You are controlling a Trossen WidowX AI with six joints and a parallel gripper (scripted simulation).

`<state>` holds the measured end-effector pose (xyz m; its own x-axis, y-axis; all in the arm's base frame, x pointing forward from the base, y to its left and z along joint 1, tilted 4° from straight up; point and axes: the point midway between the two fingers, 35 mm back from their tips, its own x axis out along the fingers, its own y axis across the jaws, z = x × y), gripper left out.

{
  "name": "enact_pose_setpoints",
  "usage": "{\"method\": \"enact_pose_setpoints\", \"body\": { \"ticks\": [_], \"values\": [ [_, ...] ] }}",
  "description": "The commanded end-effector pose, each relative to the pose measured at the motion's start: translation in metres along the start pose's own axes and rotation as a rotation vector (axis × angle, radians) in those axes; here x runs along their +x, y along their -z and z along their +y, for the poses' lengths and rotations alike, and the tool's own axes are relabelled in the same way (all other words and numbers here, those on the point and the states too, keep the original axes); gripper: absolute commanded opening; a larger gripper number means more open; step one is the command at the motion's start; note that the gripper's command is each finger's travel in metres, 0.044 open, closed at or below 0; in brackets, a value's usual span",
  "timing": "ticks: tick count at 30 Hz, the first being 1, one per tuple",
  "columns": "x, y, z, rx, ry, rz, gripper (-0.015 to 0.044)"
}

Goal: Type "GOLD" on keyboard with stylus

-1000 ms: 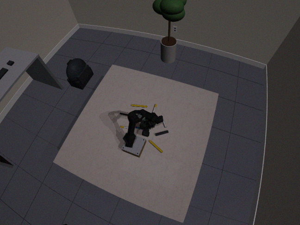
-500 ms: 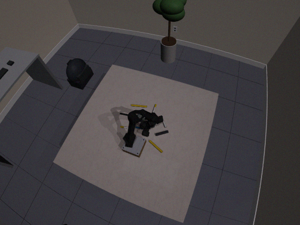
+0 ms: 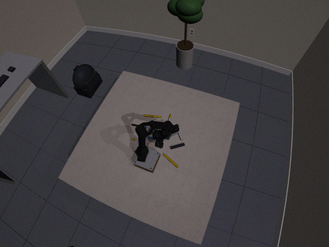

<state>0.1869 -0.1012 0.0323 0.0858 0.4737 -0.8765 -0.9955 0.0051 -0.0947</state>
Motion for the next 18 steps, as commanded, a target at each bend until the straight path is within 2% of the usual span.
{"method": "enact_pose_setpoints", "body": {
  "ticks": [1,18],
  "values": [
    [0.003,-0.004,-0.003,0.001,0.001,0.003,0.0000],
    [0.034,-0.063,-0.025,0.003,0.000,-0.002,0.0000]
  ]
}}
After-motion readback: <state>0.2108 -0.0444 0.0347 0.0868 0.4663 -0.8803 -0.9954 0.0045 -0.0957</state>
